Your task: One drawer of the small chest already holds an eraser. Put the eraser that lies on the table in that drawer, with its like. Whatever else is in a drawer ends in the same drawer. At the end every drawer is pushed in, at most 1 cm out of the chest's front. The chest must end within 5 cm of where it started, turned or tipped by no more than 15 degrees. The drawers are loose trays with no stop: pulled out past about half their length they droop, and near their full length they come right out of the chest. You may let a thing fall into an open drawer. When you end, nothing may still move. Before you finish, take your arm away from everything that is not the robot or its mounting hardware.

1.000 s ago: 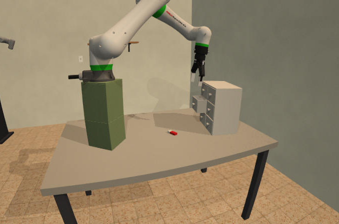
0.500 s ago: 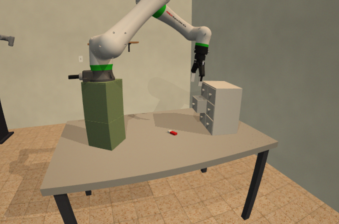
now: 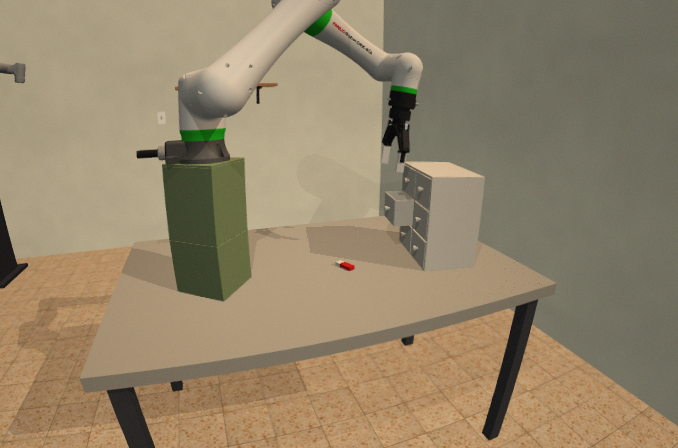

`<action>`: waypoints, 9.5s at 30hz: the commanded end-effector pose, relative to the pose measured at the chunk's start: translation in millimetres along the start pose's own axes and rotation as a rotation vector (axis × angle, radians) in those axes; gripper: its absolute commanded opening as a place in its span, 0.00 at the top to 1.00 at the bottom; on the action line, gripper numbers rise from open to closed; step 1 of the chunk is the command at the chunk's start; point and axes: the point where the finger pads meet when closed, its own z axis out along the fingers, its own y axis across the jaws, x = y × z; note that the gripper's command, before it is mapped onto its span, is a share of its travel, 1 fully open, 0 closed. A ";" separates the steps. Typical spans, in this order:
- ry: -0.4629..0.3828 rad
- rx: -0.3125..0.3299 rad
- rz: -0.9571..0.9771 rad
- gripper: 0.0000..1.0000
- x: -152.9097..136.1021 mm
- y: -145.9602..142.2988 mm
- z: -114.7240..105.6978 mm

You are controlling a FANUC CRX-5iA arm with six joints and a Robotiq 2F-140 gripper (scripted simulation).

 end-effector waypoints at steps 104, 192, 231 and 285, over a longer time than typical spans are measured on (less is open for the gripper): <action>0.019 0.064 -1.066 0.00 38.7 5.0 -30.8; 0.055 0.178 -2.948 0.00 107.2 13.6 -84.8; 0.056 0.183 -3.036 0.00 110.4 14.0 -87.3; 0.068 0.400 -3.018 0.00 241.8 14.4 71.0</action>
